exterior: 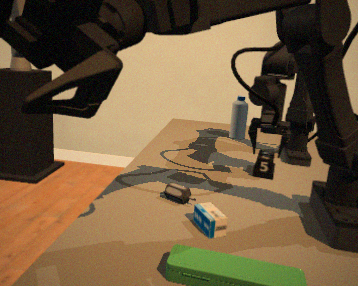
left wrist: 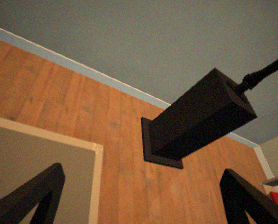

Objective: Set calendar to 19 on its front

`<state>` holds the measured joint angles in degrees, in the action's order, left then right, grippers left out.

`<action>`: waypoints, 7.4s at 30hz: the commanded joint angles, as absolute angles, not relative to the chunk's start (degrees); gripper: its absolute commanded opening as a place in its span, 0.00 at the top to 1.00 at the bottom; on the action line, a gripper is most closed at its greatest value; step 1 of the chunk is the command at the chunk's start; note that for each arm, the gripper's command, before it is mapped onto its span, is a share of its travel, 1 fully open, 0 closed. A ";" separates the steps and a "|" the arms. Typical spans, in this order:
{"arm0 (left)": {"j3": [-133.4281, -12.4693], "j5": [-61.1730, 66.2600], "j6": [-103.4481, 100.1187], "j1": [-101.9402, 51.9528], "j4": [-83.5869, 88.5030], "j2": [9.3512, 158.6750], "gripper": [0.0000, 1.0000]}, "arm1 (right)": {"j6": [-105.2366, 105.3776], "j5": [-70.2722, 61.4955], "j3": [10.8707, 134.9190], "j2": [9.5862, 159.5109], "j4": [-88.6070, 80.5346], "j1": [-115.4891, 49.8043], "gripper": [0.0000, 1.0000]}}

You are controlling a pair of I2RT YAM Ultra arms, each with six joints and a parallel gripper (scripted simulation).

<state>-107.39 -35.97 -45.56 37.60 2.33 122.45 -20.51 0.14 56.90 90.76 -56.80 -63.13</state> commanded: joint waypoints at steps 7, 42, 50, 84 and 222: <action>-107.67 -35.99 -45.55 37.62 2.10 121.98 0.00 | -19.75 -0.39 55.02 92.01 -52.89 -63.65 0.31; -107.67 -35.99 -45.55 37.62 2.10 121.98 0.00 | -20.23 -0.33 51.76 93.02 -47.95 -63.23 0.58; -107.67 -35.99 -45.55 37.62 2.10 121.98 0.00 | -20.32 0.00 52.37 92.60 -49.39 -63.13 0.77; -93.87 -12.49 -18.23 31.26 25.71 97.96 0.00 | -18.44 -0.02 65.64 93.24 -62.49 -64.85 0.60; -60.75 44.44 47.07 12.62 89.15 28.86 0.00 | 63.30 -0.11 71.07 108.31 -51.41 -35.39 0.60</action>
